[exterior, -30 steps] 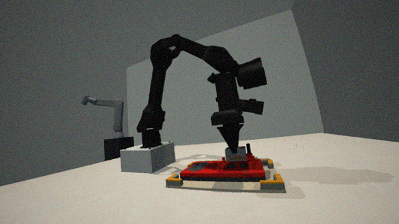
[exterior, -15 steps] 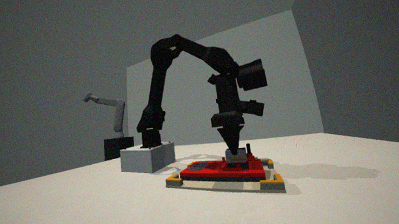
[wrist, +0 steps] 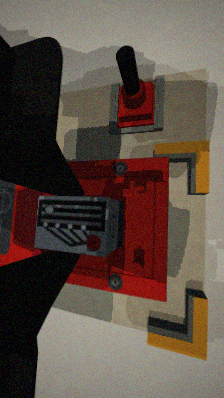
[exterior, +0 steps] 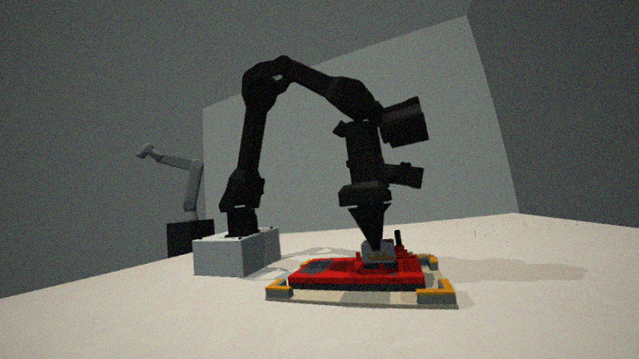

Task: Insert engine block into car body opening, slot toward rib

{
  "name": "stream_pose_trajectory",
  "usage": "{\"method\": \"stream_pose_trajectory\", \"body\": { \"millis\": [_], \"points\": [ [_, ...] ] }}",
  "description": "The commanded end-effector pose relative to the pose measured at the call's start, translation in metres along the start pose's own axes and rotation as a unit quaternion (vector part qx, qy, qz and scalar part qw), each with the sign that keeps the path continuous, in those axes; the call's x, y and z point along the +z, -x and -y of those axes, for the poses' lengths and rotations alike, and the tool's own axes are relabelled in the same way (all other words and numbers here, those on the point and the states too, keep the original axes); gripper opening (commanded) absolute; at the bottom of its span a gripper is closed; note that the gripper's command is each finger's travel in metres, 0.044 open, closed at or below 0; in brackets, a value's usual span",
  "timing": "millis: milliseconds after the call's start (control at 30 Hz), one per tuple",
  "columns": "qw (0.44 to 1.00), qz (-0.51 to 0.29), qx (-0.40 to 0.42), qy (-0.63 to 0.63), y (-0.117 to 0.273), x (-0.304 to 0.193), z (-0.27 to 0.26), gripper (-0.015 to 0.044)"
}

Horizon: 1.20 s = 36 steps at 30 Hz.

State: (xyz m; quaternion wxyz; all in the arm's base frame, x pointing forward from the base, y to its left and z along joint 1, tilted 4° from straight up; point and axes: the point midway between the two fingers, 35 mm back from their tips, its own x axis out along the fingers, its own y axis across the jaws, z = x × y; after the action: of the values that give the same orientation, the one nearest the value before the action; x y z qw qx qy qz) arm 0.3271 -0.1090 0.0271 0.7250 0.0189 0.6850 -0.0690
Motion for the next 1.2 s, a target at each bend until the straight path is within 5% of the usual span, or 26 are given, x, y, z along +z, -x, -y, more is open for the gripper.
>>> {"method": "stream_pose_trajectory", "body": {
  "millis": [0, 1167],
  "points": [
    [1.0, 0.001, 0.001, 0.0, -0.0011, 0.0004, -0.0003, 0.0159],
    [1.0, 0.001, 0.001, 0.003, -0.0096, 0.0003, -0.0003, 0.0159]
  ]
}}
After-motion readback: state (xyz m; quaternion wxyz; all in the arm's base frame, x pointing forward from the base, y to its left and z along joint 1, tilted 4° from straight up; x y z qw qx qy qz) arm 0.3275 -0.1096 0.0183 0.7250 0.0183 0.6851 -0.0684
